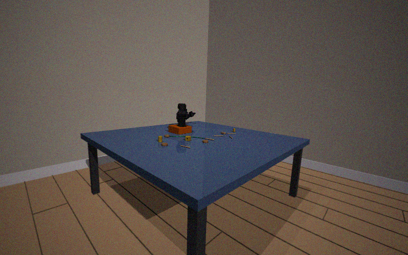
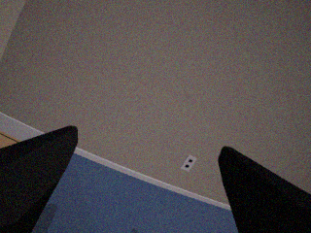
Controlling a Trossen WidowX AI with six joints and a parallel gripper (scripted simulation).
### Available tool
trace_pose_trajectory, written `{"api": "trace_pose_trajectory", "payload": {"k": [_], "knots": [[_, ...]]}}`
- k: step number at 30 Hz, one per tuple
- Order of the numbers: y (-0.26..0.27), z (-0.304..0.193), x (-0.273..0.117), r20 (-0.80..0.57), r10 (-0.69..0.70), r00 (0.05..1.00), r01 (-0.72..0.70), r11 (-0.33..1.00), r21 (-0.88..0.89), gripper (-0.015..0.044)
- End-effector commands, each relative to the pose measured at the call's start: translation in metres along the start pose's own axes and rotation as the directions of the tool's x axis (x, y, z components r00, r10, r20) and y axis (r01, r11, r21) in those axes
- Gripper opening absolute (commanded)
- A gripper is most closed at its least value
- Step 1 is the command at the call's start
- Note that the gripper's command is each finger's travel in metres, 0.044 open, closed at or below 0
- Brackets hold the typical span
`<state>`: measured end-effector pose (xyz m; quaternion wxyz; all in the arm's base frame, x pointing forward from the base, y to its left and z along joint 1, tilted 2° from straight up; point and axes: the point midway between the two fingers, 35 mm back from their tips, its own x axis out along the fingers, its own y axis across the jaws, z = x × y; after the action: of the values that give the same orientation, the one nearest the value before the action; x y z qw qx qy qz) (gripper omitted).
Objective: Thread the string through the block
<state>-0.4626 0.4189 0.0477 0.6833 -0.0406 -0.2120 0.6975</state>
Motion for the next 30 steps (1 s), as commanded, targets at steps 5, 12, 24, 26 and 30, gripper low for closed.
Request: {"api": "trace_pose_trajectory", "payload": {"k": [5, 12, 24, 26, 30], "knots": [[-0.017, -0.011, 0.02, -0.026, -0.028, 0.999, 0.028, 1.0, -0.014, 0.044], [-0.089, -0.05, 0.089, -0.117, -0.119, 0.986, 0.102, 0.985, -0.139, 0.044], [-0.23, -0.114, 0.162, -0.28, -0.237, 0.93, 0.089, 0.887, -0.454, 0.044], [-0.259, -0.127, 0.171, -0.312, -0.261, 0.914, 0.081, 0.867, -0.491, 0.044], [-0.314, -0.149, 0.182, -0.37, -0.306, 0.877, 0.058, 0.832, -0.552, 0.044]]}}
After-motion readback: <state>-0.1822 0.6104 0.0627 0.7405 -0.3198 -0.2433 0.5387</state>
